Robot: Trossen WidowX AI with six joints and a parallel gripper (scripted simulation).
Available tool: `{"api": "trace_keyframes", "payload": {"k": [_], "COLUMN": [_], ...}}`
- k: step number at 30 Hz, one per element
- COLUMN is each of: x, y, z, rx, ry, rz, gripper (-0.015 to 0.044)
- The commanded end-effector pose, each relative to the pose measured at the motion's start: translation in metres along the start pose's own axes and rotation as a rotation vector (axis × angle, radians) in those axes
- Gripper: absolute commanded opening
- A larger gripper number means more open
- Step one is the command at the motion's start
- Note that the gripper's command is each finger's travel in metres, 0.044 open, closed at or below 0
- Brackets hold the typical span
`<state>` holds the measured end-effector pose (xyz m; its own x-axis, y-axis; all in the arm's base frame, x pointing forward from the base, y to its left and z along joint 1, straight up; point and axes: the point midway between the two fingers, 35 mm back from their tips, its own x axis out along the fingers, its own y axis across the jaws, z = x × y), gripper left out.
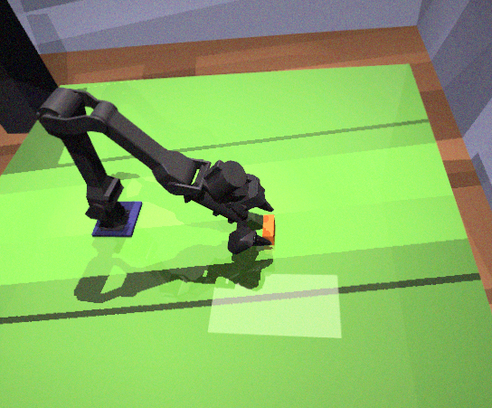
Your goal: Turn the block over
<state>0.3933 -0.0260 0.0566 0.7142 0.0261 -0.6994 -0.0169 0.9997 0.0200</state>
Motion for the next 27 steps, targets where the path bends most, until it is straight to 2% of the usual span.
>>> {"api": "trace_keyframes", "payload": {"k": [1, 14, 27], "x": [-0.058, -0.058, -0.047], "y": [0.002, 0.002, 0.001], "z": [0.02, 0.021, 0.06], "rx": [-0.022, -0.021, -0.012], "ry": [0.176, 0.181, 0.54], "rz": [-0.013, -0.013, -0.015], "gripper": [0.044, 0.044, 0.044]}}
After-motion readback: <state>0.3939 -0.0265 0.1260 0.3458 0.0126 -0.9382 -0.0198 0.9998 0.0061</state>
